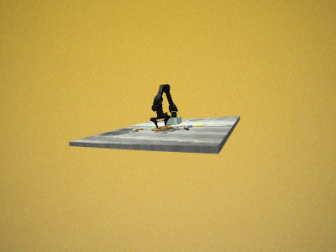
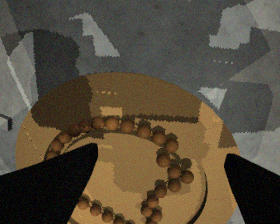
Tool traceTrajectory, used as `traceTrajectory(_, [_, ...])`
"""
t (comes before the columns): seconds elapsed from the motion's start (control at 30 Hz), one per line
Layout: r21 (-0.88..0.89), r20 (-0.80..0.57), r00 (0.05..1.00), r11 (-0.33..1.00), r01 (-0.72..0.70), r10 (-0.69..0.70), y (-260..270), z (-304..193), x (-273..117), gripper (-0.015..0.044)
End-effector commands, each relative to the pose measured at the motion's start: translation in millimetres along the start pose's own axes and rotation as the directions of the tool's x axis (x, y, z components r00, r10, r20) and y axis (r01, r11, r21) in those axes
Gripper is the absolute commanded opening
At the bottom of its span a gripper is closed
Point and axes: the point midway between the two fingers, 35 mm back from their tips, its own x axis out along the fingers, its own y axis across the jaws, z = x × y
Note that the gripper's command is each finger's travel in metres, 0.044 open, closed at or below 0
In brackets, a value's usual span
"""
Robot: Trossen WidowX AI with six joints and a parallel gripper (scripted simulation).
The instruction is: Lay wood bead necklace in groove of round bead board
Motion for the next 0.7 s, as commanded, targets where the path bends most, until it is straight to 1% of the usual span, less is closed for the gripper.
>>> traceTrajectory(0.0, [0.329,-0.005,1.0,0.944,-0.001,0.002,15.8,-9.3,-6.9,0.0256])
traceTrajectory(0.07, [0.5,-0.005,1.0,0.866,0.0,0.003,23.9,-14.0,-10.5,0.0204])
traceTrajectory(0.17, [0.721,-0.006,1.0,0.693,0.001,0.004,36.0,-21.3,-15.2,0.0125])
traceTrajectory(0.3, [0.925,-0.006,1.0,0.38,0.004,0.005,52.5,-31.6,-20.5,0.012])
traceTrajectory(0.37, [0.98,-0.007,1.0,0.2,0.006,0.006,60.8,-37.0,-22.6,0.012])
traceTrajectory(0.4, [0.991,-0.007,1.0,0.131,0.006,0.006,64.9,-39.7,-23.5,0.012])
traceTrajectory(0.53, [0.997,-0.008,1.0,-0.073,0.008,0.007,75.6,-46.9,-25.5,0.012])
traceTrajectory(0.67, [0.962,-0.008,1.0,-0.274,0.01,0.008,82.2,-51.4,-26.4,0.012])
